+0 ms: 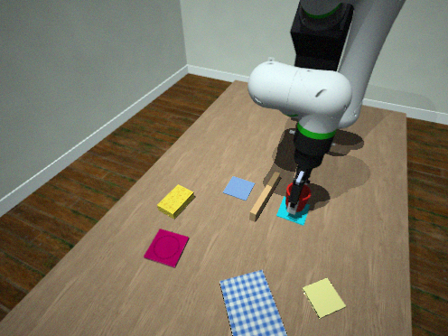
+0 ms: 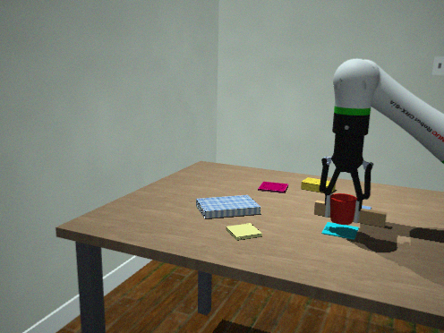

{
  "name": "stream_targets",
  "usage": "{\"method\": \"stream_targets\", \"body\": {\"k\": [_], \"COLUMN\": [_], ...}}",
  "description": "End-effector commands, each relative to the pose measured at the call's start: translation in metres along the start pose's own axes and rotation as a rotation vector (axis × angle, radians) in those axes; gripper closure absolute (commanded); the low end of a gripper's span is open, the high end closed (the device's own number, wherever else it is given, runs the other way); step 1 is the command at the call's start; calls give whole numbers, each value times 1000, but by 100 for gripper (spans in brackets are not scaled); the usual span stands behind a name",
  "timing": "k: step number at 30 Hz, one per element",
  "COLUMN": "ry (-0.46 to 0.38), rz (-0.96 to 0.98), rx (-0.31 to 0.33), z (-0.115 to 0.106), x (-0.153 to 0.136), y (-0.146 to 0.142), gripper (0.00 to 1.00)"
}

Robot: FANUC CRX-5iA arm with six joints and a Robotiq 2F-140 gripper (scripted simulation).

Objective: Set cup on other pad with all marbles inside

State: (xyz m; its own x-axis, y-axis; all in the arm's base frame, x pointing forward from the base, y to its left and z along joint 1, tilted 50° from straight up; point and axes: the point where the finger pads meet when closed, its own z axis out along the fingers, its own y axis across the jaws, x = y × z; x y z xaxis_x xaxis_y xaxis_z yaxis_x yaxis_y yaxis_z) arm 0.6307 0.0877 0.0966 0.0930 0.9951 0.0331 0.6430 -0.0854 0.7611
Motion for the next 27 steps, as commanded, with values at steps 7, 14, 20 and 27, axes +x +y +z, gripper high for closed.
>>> {"method": "stream_targets", "body": {"k": [7,14,20,27], "ry": [0,0,0,0], "rz": [0,0,0,0], "rx": [-1,-1,-1,-1], "z": [14,16,16,16], "x": [0,0,0,0], "y": [0,0,0,0], "gripper": [51,51,51,51]}}
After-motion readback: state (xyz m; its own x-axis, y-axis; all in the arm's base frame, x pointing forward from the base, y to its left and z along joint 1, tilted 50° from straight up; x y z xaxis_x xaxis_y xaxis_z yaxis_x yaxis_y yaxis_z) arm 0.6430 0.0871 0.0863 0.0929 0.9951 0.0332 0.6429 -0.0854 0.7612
